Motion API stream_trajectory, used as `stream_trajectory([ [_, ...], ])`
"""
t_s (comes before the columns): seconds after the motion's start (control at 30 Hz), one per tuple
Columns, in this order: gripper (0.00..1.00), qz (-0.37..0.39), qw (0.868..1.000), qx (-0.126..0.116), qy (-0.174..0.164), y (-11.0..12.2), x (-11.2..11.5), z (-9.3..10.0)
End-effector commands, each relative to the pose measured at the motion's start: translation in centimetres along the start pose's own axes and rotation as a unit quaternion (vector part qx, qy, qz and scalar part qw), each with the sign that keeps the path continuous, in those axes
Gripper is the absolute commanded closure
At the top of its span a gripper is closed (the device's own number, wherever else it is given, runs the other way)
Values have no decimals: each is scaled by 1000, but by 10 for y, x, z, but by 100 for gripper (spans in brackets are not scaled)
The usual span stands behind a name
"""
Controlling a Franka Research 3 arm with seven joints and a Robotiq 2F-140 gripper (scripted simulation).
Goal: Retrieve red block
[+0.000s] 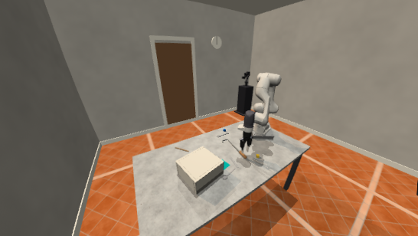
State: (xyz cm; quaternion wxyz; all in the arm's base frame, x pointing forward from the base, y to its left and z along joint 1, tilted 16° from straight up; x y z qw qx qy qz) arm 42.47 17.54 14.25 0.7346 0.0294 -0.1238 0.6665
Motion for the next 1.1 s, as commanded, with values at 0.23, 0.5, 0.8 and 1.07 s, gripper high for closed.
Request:
stream_trajectory([
  [0.23, 67, 10, 1000, -7, -7, -5, 3, -12],
  [0.5, 67, 10, 1000, -7, -7, -5, 3, -13],
  [0.8, 67, 10, 1000, -7, -7, -5, 3, -13],
  [1.07, 67, 10, 1000, -7, -7, -5, 3, -13],
])
Point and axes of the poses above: the point where the finger pads meet when closed, its own z axis back along the fingers, its own y axis across the jaws, x = y × z, the point moved 2 cm from there along z, back along the fingers, and after that the axes turned 4 degrees about z, right-handed, at the moved point
